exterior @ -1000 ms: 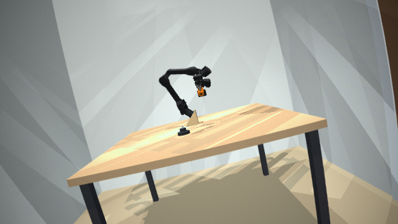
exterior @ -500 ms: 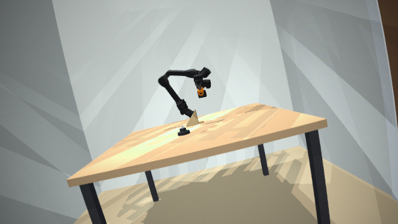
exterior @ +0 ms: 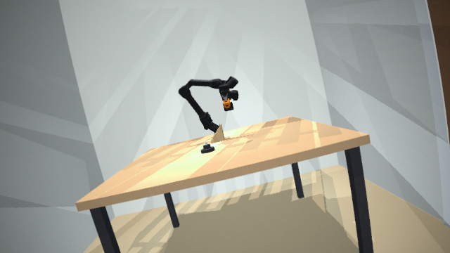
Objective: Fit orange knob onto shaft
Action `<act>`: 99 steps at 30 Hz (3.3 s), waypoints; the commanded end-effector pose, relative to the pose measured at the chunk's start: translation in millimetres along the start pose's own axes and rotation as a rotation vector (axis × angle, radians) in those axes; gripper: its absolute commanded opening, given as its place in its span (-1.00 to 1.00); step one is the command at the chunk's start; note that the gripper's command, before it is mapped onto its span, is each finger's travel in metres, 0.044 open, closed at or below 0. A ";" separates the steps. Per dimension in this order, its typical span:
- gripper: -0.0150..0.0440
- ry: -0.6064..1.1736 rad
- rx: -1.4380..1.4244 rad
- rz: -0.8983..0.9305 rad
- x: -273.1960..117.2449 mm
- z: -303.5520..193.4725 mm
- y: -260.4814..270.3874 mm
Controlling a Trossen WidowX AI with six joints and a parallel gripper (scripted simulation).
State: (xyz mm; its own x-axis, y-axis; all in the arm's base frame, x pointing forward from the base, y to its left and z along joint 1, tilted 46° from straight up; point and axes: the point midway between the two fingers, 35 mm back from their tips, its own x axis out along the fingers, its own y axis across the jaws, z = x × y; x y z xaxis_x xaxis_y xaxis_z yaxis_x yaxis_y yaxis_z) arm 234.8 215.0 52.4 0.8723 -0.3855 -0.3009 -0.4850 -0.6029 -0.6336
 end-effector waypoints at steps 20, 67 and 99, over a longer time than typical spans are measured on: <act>-0.49 0.000 0.006 -0.007 0.4 0.0 0.1; -0.49 0.000 0.020 1.028 73.9 -2.4 61.9; -0.49 0.006 0.029 1.033 150.2 2.9 166.5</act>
State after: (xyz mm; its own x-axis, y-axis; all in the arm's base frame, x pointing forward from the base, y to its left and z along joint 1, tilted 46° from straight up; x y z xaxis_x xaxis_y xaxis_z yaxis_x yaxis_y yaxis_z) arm 285.5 60.4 -98.6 0.0254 -0.7064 -0.7073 -0.9951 0.0496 -0.0853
